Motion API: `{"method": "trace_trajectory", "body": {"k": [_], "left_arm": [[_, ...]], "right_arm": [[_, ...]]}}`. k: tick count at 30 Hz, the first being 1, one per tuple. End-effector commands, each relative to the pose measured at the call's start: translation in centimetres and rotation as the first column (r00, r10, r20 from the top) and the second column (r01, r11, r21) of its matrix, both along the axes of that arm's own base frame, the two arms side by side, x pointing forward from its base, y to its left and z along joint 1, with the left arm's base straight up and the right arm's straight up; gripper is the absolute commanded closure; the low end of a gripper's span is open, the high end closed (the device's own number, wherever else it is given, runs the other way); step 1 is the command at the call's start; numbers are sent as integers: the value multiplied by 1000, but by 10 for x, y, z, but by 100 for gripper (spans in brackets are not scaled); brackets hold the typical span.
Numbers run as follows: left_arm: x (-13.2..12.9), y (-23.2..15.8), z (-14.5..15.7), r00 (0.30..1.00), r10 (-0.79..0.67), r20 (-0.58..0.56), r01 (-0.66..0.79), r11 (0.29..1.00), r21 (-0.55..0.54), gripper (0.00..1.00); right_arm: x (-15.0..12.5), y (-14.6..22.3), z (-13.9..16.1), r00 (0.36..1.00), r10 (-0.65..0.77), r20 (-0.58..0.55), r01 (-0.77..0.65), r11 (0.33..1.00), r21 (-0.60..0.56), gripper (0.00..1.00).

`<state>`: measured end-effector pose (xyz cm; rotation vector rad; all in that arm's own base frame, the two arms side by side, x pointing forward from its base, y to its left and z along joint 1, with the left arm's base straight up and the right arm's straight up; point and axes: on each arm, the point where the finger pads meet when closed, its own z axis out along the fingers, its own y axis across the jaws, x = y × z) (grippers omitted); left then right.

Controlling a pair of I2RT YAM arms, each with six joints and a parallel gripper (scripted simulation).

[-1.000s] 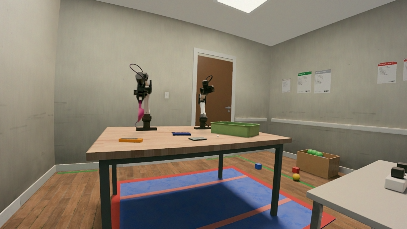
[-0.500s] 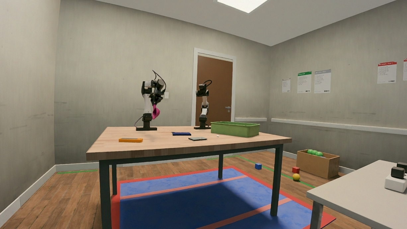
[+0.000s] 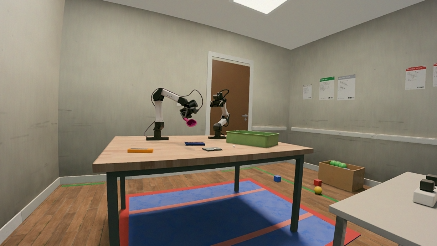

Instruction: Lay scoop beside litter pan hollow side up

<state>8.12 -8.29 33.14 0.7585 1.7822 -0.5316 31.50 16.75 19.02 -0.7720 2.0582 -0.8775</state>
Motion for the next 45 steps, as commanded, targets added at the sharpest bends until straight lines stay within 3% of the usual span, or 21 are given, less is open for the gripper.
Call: {"method": "trace_trajectory", "body": {"k": [1,6,12,45], "left_arm": [[-3,8,-3,1000,20,-17,-20,1000,-3,0],[-3,8,-2,1000,20,-17,-20,1000,-3,0],[-3,8,-2,1000,20,-17,-20,1000,-3,0],[-1,4,-3,1000,14,-18,-14,1000,4,0]], "right_arm": [[9,16,18,980,-24,197,49,991,-124,89],[-7,90,6,960,136,244,-56,949,-309,89],[-23,135,-19,941,253,227,-131,886,-444,89],[-33,180,-48,920,348,179,-196,807,-558,89]]}}
